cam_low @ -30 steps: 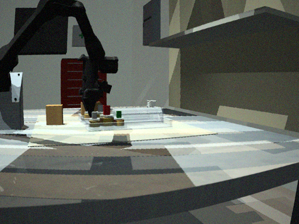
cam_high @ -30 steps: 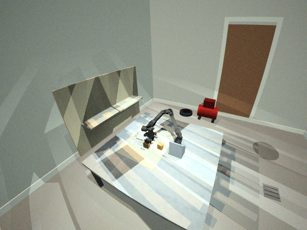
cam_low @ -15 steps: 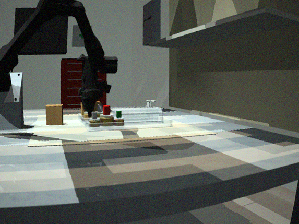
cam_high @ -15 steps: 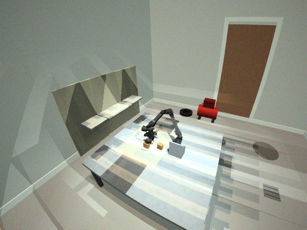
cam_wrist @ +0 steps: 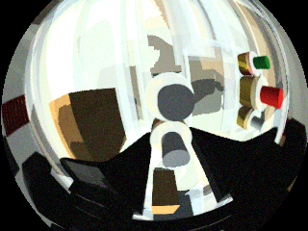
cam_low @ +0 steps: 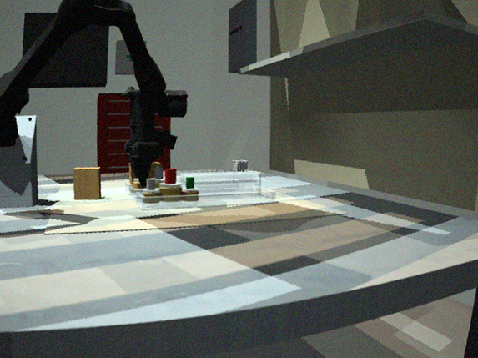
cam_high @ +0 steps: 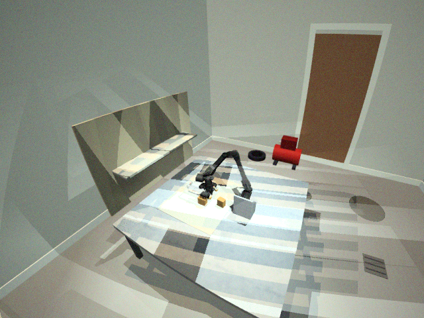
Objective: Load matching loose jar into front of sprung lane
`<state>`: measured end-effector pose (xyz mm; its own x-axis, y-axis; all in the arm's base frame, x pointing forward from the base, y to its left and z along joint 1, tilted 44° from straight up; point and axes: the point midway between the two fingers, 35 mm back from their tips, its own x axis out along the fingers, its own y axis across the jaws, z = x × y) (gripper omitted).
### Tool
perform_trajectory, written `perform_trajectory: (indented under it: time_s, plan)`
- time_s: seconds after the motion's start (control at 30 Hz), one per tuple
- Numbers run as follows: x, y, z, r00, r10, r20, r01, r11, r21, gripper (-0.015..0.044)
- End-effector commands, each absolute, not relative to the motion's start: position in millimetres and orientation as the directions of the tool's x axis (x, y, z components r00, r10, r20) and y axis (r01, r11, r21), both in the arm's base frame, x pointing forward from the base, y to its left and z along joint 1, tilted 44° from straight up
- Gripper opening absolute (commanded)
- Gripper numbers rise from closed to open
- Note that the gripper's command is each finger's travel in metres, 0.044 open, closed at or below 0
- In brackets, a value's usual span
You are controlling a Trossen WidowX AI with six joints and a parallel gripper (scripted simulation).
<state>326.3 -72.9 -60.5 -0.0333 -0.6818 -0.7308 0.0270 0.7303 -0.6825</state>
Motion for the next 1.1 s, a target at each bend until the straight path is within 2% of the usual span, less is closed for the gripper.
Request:
perform_trajectory:
  time_s: [0.0, 1.07]
  plan:
    - [327.4, -74.8, -59.6, -0.027, -0.688, -0.725, 0.036, 0.724, -0.689, 0.0000]
    - [321.9, -72.7, -60.8, -0.027, -0.688, -0.725, 0.036, 0.724, -0.689, 0.0000]
